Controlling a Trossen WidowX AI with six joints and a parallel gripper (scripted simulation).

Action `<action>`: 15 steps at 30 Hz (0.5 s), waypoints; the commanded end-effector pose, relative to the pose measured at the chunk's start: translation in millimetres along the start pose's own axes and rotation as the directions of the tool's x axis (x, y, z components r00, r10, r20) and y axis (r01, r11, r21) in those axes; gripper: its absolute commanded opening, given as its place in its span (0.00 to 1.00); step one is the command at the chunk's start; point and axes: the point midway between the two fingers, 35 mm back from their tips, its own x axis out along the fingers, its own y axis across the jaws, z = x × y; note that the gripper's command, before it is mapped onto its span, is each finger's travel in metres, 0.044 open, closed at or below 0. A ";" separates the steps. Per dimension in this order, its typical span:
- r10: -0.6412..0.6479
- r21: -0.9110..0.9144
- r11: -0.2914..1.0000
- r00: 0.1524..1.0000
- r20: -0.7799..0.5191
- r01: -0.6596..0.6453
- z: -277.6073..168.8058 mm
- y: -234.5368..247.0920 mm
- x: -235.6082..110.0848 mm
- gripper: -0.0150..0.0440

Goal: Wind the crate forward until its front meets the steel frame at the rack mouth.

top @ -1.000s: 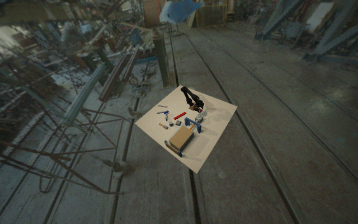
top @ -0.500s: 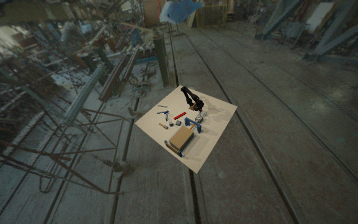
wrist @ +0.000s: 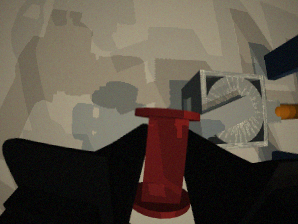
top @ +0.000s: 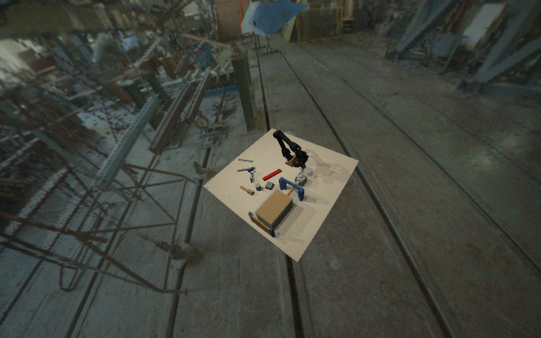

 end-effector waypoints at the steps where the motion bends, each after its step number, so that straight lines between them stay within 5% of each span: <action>1: -0.005 -0.003 1.000 1.000 -0.003 0.005 -1.4 -0.9 2.3 0.25; 15: -0.006 -0.003 1.000 1.000 -0.004 0.006 -8.9 -5.5 -1.1 0.25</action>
